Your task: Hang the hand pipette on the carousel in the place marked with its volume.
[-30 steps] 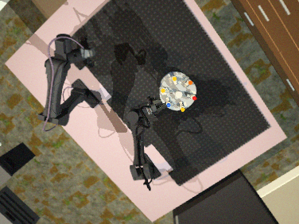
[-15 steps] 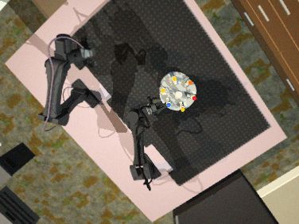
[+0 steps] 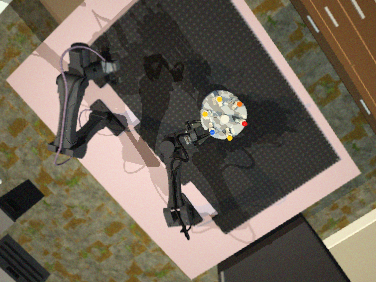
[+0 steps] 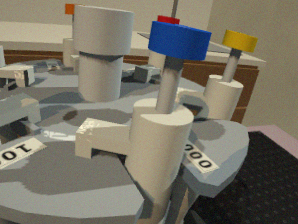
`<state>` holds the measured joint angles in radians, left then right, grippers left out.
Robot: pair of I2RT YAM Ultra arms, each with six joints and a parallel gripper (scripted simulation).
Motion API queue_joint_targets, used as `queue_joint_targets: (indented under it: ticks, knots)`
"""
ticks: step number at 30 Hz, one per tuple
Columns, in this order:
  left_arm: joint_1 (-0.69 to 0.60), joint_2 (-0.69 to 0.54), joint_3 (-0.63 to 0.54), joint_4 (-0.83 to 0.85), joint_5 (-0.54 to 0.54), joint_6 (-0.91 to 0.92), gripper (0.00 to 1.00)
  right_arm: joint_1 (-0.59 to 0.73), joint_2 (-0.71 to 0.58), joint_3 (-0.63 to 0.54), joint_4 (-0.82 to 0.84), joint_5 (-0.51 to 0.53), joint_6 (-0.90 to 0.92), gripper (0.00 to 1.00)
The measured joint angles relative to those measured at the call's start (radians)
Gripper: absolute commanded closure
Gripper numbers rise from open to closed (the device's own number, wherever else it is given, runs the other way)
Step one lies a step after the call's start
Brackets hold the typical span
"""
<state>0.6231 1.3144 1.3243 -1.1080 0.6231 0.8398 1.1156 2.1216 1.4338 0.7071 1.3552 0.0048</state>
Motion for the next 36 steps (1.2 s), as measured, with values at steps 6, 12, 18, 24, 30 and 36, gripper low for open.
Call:
queue_joint_targets:
  ticks: [6, 12, 18, 24, 30, 36]
  knots:
    - [0.000, 0.000, 0.000, 0.000, 0.000, 0.000, 0.00, 0.000, 0.000, 0.000, 0.000, 0.000, 0.000, 0.50]
    - [0.000, 0.000, 0.000, 0.000, 0.000, 0.000, 0.00, 0.000, 0.000, 0.000, 0.000, 0.000, 0.000, 0.50]
    - [0.000, 0.000, 0.000, 0.000, 0.000, 0.000, 0.00, 0.000, 0.000, 0.000, 0.000, 0.000, 0.000, 0.50]
    - [0.000, 0.000, 0.000, 0.000, 0.000, 0.000, 0.00, -0.009, -0.072, -0.139, 0.006, -0.107, 0.000, 0.50]
    - [0.000, 0.000, 0.000, 0.000, 0.000, 0.000, 0.00, -0.026, -0.105, -0.175, 0.021, -0.182, -0.004, 0.50]
    - [0.000, 0.000, 0.000, 0.000, 0.000, 0.000, 0.00, -0.026, -0.108, -0.175, 0.028, -0.209, -0.004, 0.50]
